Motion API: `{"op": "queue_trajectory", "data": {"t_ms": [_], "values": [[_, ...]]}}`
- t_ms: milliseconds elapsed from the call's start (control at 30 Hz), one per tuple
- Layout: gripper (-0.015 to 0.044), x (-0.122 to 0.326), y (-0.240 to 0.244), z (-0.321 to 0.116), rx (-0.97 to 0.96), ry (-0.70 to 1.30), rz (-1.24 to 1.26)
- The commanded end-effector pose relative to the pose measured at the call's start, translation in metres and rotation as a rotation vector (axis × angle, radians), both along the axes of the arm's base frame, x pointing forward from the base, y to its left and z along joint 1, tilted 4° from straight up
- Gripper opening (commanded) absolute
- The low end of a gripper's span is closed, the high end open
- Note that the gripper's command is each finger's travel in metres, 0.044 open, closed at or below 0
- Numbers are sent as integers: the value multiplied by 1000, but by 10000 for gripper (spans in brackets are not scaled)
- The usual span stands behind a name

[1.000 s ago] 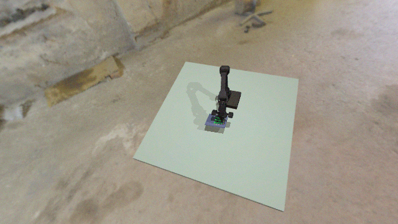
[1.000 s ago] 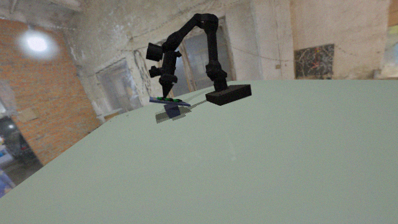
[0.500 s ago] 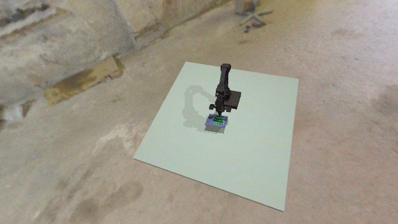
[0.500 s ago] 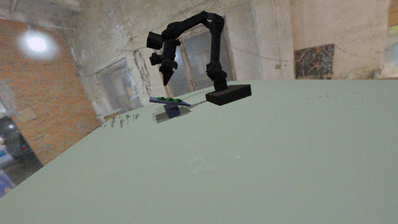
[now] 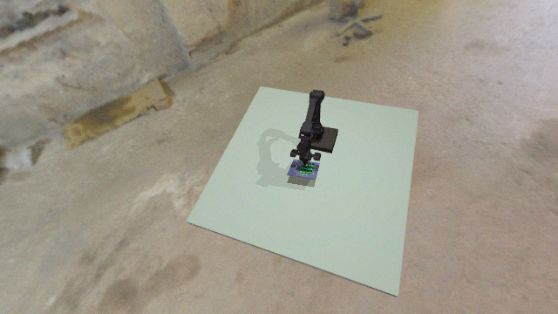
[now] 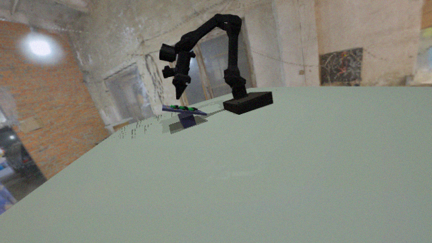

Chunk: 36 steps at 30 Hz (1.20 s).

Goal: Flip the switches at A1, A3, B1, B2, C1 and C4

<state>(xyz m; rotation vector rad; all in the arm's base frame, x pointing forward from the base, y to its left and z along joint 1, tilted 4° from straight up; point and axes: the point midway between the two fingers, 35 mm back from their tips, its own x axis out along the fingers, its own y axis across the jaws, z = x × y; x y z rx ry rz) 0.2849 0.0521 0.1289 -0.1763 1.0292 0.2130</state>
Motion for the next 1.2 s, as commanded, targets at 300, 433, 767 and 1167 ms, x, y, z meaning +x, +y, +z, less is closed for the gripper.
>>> {"op": "queue_trajectory", "data": {"t_ms": [300,433,767,1167], "values": [[0,8,2,-14,3,-3,7],[0,11,3,-20,3,-3,7],[0,12,3,-22,3,-3,7],[0,12,3,-22,3,-3,7]]}}
